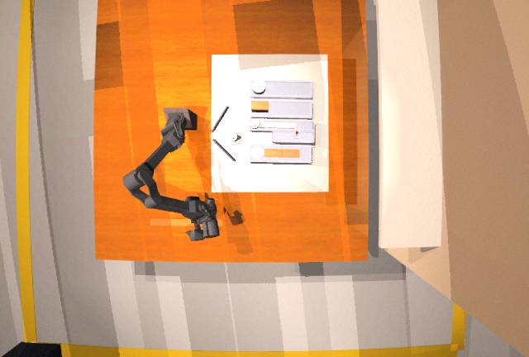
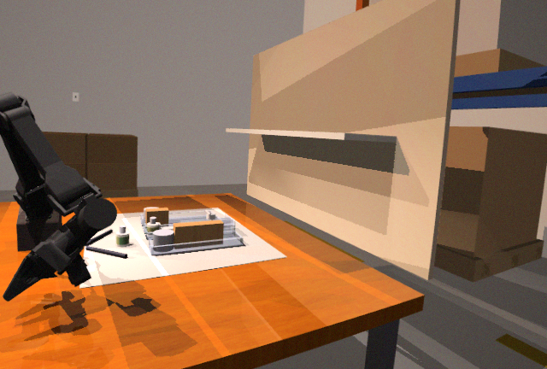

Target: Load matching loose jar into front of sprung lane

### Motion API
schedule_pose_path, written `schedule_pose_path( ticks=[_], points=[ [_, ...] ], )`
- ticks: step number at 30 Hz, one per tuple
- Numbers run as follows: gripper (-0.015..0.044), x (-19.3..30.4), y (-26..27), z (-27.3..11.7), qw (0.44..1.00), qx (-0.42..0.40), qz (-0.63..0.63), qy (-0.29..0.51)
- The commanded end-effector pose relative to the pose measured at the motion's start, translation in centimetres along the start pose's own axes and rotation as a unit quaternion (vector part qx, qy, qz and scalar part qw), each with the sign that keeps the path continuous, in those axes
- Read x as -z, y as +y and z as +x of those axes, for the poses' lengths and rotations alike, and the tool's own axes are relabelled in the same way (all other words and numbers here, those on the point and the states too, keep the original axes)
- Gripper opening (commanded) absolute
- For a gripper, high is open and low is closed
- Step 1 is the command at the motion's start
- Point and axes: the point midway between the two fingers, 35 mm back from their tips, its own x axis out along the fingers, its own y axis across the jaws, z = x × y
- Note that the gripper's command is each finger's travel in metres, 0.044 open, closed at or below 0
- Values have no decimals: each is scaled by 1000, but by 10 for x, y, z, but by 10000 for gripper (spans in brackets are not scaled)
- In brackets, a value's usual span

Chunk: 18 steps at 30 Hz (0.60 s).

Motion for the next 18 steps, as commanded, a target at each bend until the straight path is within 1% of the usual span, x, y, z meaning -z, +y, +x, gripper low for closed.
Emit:
schedule_pose_path(
  ticks=[1,2,6,12,14,18],
  points=[
    [426,-2,0,-2,1000,1,3,-6],
    [440,-10,1,-6,1000,4,12,-24],
    [440,-51,14,-44,991,5,47,-122],
    [440,-98,51,-115,965,-29,70,-252],
    [440,-109,69,-143,952,-49,73,-294],
    [440,-118,101,-187,930,-87,71,-350]
  ],
)
